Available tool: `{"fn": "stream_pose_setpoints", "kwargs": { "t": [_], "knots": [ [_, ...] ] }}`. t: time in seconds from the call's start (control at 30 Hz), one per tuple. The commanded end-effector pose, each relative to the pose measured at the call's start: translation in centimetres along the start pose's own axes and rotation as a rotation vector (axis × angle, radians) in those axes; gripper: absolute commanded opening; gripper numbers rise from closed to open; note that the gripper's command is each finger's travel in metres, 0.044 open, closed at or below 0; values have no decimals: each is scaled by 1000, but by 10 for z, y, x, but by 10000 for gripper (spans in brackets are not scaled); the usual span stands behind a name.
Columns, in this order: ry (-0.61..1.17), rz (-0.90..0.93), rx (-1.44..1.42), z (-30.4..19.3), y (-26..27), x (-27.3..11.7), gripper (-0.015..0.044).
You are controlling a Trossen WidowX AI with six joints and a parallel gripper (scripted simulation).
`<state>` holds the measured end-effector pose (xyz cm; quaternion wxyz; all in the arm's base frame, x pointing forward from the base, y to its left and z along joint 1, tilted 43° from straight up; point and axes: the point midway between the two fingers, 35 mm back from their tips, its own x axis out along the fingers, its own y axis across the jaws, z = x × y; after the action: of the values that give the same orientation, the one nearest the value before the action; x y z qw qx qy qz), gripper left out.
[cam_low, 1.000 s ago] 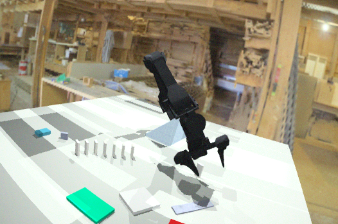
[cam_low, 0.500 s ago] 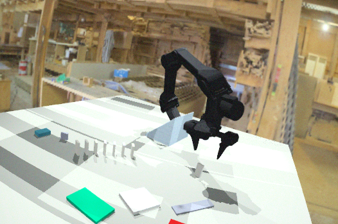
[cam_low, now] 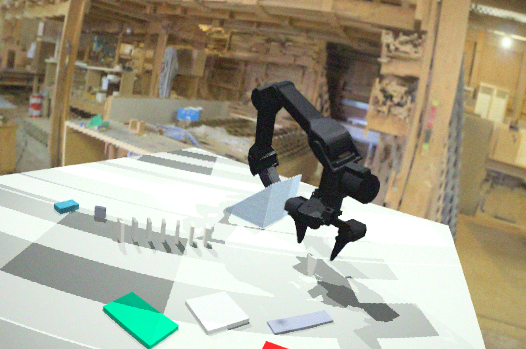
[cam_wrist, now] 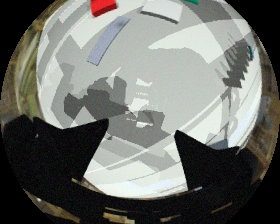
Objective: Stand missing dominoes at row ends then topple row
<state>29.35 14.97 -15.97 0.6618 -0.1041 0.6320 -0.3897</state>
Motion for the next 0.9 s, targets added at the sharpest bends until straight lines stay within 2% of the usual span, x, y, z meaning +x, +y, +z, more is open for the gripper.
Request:
{"fn": "stream_pose_setpoints", "kwargs": {
  "t": [0.0,0.47,0.87],
  "knots": [
    [2,-16,-7,-2,-4,24,440],
    [1,-16,-7,-2,-4,39,440],
    [1,-16,-7,-2,-4,39,125]
  ]
}}
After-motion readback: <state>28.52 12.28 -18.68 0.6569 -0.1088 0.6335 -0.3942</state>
